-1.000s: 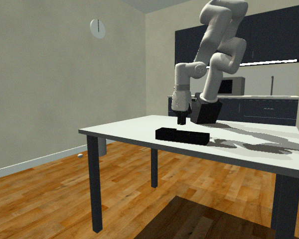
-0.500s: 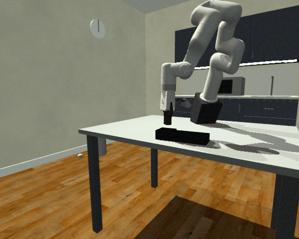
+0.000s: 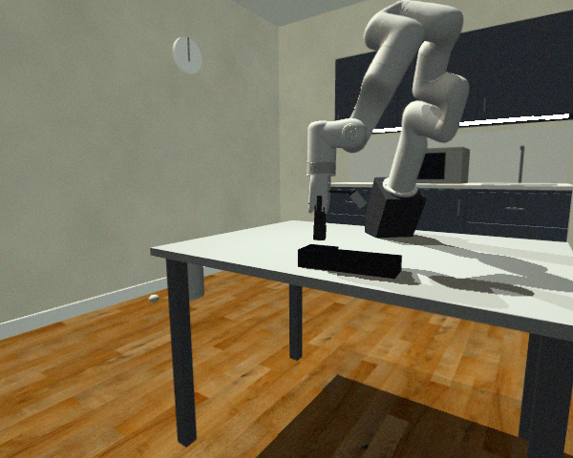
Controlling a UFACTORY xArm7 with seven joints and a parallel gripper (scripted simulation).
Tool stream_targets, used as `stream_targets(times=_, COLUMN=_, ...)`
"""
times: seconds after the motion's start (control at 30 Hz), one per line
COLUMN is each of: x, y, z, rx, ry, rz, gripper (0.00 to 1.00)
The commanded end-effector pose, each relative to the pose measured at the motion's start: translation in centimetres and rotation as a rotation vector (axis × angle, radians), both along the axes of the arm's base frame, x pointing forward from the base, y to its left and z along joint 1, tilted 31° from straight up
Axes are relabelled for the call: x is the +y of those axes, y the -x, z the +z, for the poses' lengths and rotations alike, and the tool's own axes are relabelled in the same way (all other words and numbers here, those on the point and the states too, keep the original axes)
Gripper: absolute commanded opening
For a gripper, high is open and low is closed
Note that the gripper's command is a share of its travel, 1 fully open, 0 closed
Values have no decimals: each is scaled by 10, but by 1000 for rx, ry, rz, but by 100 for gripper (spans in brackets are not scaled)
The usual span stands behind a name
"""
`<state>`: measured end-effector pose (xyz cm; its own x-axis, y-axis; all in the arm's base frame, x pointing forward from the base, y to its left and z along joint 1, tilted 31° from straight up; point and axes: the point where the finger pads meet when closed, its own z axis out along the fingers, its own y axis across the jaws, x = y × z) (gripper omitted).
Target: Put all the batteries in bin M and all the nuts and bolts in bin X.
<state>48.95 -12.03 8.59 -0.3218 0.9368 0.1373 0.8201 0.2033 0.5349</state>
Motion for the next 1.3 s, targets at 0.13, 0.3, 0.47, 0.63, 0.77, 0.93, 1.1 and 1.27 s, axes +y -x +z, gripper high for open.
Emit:
stream_targets(times=0.13, x=-2, y=0, z=1, rx=98, ry=-108, rz=-199, gripper=0)
stream_targets(times=0.3, x=-2, y=0, z=1, rx=131, ry=-138, rz=-254, gripper=0)
stream_targets(times=0.47, x=-1, y=0, z=1, rx=131, ry=-138, rz=-254, gripper=0)
stream_targets(times=0.63, x=-1, y=-1, z=1, rx=131, ry=-138, rz=-254, gripper=0)
stream_targets(times=0.77, x=-1, y=-1, z=1, rx=131, ry=-138, rz=-254, gripper=0)
stream_targets(times=0.93, x=0, y=-3, z=-4, rx=131, ry=-138, rz=-254, gripper=0)
stream_targets(times=1.1, x=2, y=-6, z=-9, rx=131, ry=-138, rz=-254, gripper=0)
stream_targets(times=1.27, x=5, y=-10, z=-17, rx=132, ry=-138, rz=-254, gripper=0)
